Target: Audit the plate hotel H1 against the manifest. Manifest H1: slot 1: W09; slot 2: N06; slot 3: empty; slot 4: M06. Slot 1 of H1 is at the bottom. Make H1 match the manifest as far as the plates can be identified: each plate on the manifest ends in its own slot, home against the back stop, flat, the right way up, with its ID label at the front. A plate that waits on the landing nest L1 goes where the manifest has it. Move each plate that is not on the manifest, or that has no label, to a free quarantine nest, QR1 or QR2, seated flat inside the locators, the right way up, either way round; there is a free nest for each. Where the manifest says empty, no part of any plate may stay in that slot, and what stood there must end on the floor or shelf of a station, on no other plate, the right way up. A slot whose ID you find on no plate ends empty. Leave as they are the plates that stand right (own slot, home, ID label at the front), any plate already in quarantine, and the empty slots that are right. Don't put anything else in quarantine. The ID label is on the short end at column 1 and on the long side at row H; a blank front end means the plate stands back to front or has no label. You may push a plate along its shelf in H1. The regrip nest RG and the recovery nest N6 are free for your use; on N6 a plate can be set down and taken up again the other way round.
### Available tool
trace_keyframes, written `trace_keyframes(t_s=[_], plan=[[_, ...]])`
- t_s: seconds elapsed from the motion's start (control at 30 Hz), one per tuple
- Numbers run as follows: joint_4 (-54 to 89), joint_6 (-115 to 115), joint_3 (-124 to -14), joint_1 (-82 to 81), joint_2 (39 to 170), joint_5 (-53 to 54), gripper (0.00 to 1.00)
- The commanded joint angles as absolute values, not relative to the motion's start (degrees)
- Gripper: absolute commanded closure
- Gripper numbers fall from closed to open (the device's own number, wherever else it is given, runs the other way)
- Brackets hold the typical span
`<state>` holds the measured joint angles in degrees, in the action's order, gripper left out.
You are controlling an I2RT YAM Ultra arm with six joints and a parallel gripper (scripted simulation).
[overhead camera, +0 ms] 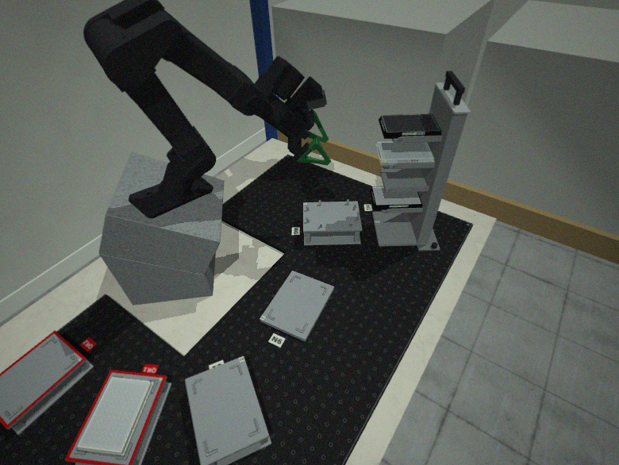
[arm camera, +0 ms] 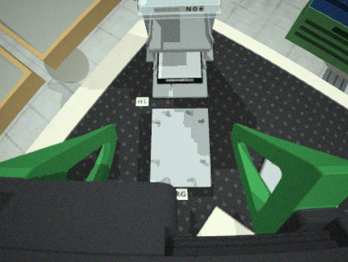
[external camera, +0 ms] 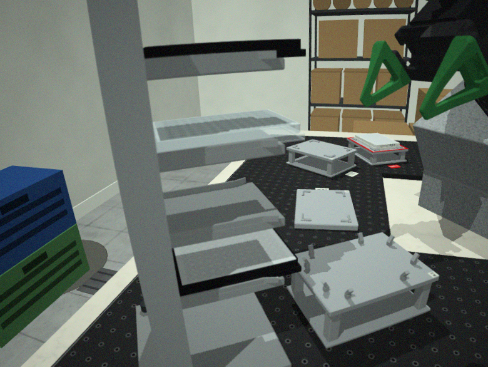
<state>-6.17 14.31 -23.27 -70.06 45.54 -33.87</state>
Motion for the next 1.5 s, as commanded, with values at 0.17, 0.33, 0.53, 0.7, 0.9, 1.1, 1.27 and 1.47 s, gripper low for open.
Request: trace_keyframes(t_s=[0.17, 0.33, 0.53, 0.7, 0.9, 1.1, 1.27, 1.47], plan=[[5.2, 15.8, -29.0, -72.4, 41.4, -36.7, 0.00], [10.6, 16.5, -32.0, -74.1, 39.5, -38.3, 0.00], [14.2, 17.3, -34.1, -75.5, 39.5, -39.6, 0.00], [13.3, 17.6, -30.9, -74.0, 41.4, -39.4, 0.00], [6.0, 16.1, -27.3, -71.9, 43.2, -36.8, 0.00], [0.6, 15.5, -24.7, -70.2, 45.8, -35.2, 0.00], [-2.6, 15.0, -23.5, -69.4, 47.3, -34.4, 0.00], [-3.1, 14.7, -25.7, -69.1, 47.4, -34.2, 0.00]])
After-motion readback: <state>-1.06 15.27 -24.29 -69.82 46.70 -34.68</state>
